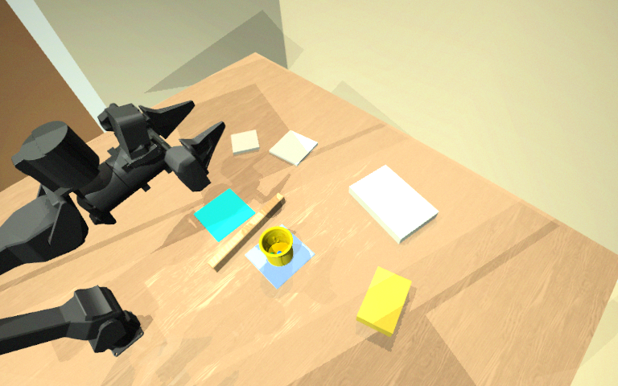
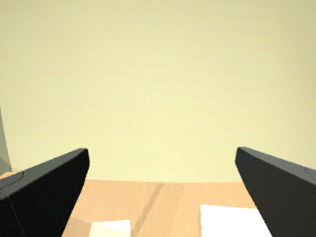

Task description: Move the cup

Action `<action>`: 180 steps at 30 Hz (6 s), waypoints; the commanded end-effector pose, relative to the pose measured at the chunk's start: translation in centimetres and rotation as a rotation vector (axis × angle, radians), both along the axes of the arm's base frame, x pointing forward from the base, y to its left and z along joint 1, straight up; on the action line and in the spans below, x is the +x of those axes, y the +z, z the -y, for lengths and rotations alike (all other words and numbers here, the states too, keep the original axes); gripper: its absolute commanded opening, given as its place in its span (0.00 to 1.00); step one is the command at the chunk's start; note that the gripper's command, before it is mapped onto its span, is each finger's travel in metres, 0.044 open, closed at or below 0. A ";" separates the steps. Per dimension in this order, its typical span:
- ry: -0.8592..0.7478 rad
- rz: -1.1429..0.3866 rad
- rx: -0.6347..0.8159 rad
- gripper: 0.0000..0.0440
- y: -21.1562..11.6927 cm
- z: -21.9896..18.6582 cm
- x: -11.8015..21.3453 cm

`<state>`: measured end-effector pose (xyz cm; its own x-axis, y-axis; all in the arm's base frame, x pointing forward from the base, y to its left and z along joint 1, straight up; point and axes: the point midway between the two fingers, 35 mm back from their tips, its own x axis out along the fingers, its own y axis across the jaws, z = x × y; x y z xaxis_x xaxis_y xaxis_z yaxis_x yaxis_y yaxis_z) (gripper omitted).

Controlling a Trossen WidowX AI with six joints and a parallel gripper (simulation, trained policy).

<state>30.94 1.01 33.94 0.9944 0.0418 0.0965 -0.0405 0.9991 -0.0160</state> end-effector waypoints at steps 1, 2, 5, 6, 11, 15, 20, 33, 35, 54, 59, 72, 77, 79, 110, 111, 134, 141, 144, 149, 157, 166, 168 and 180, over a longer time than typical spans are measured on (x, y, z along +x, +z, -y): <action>-0.003 -0.006 0.001 0.85 -0.1 0.0 0.1; -0.006 -0.013 0.003 0.79 -0.2 0.1 0.1; -0.014 -0.040 0.010 0.61 -0.5 0.1 0.3; -0.015 -0.051 0.013 0.55 -0.6 0.1 0.4; -0.017 -0.109 0.029 0.25 -1.2 -0.1 0.7; -0.011 -0.166 0.045 0.14 -1.8 -0.5 1.2; 0.009 -0.234 0.068 0.23 -2.3 -1.2 1.7; 0.029 -0.422 0.133 0.31 -3.8 -2.7 2.8; 0.029 -0.454 0.142 0.30 -4.1 -2.9 3.0; -0.005 -0.761 0.183 0.25 -6.9 -4.1 3.9; -0.021 -0.840 0.176 0.27 -7.7 -4.1 4.0; -0.063 -1.041 0.135 0.31 -9.6 -3.7 4.0; -0.077 -1.115 0.113 0.31 -10.2 -3.3 3.9; -0.083 -1.144 0.103 0.32 -10.5 -3.1 3.9; -0.117 -1.555 -0.086 0.29 -16.2 2.8 3.1; -0.117 -1.565 -0.090 0.29 -16.4 3.1 3.1; -0.071 -1.698 -0.174 0.39 -23.0 7.6 2.2; -0.021 -1.726 -0.214 0.41 -25.6 8.3 1.9; 0.011 -1.735 -0.237 0.41 -26.8 8.4 1.8; 0.076 -1.737 -0.289 0.28 -28.1 8.6 1.7; 0.157 -1.737 -0.364 0.01 -27.7 8.6 1.4; 0.217 -1.709 -0.403 0.03 -25.1 8.1 1.3; 0.226 -1.701 -0.410 0.03 -24.5 7.8 1.3; 0.270 -1.641 -0.460 0.01 -21.5 5.6 2.3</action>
